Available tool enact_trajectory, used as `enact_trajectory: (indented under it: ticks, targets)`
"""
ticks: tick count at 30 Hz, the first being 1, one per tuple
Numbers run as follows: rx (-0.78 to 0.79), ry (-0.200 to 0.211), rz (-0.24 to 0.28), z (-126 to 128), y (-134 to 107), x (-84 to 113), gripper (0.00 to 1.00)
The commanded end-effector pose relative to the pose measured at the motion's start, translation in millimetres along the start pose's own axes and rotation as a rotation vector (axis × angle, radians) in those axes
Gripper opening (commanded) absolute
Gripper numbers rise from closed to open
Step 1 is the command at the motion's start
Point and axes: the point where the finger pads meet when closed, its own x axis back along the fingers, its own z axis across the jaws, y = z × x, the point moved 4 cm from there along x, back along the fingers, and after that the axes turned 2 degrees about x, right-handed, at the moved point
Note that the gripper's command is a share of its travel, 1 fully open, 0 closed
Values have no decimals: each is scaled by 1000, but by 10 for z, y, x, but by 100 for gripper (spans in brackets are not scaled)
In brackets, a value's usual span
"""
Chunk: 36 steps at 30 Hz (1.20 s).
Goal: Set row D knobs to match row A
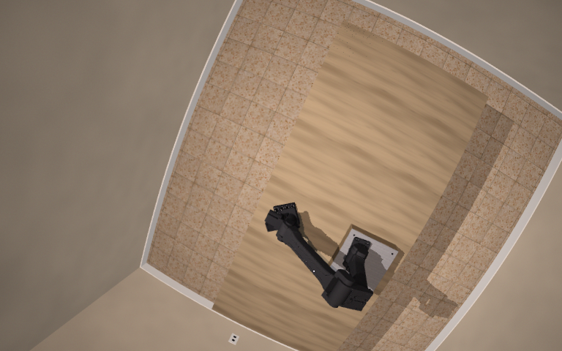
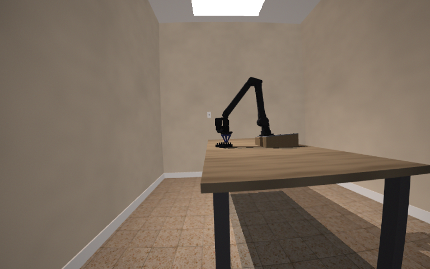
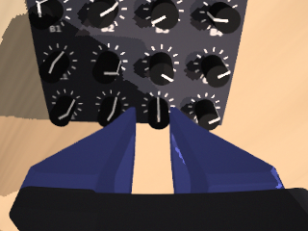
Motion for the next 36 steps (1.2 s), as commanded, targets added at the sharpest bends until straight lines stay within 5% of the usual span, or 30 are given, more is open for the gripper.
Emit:
enact_trajectory:
  ticks: [1, 8, 13, 22, 26, 36]
  targets:
    - [13, 6, -2, 13, 0, -53, 19]
    - [13, 11, 2, 31, -15, 22, 19]
    - [10, -30, -45, -116, 166, 304, 19]
    - [-4, -34, -48, -124, 170, 554, 19]
    - [-3, 5, -5, -25, 67, 387, 19]
    - [-3, 5, -5, -27, 66, 394, 19]
